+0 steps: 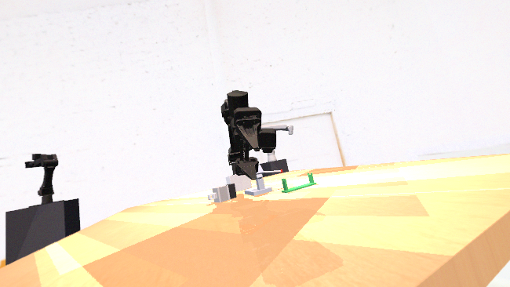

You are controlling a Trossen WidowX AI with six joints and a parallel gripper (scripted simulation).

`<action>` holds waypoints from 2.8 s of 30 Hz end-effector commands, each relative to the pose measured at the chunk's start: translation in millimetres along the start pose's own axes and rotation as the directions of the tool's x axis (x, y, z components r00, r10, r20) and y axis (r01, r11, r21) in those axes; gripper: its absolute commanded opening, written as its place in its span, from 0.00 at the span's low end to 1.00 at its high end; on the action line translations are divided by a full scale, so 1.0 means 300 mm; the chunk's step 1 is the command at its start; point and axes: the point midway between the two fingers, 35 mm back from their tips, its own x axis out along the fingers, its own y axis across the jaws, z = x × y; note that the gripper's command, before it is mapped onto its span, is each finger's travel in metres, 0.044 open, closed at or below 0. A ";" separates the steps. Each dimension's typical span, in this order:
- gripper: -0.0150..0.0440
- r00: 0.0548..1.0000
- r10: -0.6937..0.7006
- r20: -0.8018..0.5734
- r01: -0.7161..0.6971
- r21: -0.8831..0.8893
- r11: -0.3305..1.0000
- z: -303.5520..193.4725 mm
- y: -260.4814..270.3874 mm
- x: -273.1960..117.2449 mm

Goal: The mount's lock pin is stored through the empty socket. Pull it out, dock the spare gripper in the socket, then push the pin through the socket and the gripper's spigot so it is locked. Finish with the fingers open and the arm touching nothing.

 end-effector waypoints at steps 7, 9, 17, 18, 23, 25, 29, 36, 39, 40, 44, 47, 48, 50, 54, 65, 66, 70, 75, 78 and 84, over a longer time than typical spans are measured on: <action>0.76 0.976 0.198 0.091 -0.197 -0.021 0.980 0.224 0.087 -0.185; 0.76 0.956 0.270 0.114 -0.268 -0.036 0.963 0.293 0.128 -0.264; 0.76 0.826 0.545 0.142 -0.532 -0.119 0.838 0.483 0.326 -0.627; 0.76 0.805 0.576 0.138 -0.562 -0.131 0.817 0.496 0.353 -0.676; 0.76 0.687 0.721 0.094 -0.698 -0.190 0.690 0.529 0.493 -0.927; 0.76 0.650 0.756 0.076 -0.732 -0.206 0.650 0.529 0.530 -0.995; 0.76 0.645 0.760 0.074 -0.736 -0.208 0.645 0.529 0.535 -1.003; 0.76 0.646 0.760 0.074 -0.735 -0.208 0.645 0.538 0.585 -0.952; 0.76 0.646 0.760 0.074 -0.735 -0.208 0.645 0.546 0.665 -0.885; 0.76 0.646 0.760 0.074 -0.735 -0.208 0.645 0.547 0.690 -0.867; 0.76 0.646 0.760 0.075 -0.735 -0.208 0.645 0.554 0.707 -0.845; 0.76 0.646 0.760 0.075 -0.735 -0.208 0.645 0.555 0.712 -0.839; 0.76 0.646 0.760 0.075 -0.735 -0.208 0.645 0.556 0.716 -0.836; 0.76 0.646 0.760 0.075 -0.735 -0.208 0.645 0.557 0.723 -0.828; 0.76 0.646 0.760 0.075 -0.735 -0.208 0.645 0.560 0.739 -0.813; 0.76 0.646 0.760 0.075 -0.735 -0.208 0.645 0.566 0.784 -0.773; 0.76 0.646 0.760 0.075 -0.735 -0.208 0.645 0.567 0.788 -0.769; 0.76 0.646 0.760 0.075 -0.735 -0.208 0.645 0.568 0.805 -0.756; 0.76 0.646 0.760 0.075 -0.735 -0.208 0.645 0.570 0.826 -0.739; 0.76 0.646 0.760 0.075 -0.735 -0.208 0.645 0.571 0.839 -0.730; 0.76 0.645 0.760 0.075 -0.735 -0.208 0.645 0.572 0.859 -0.716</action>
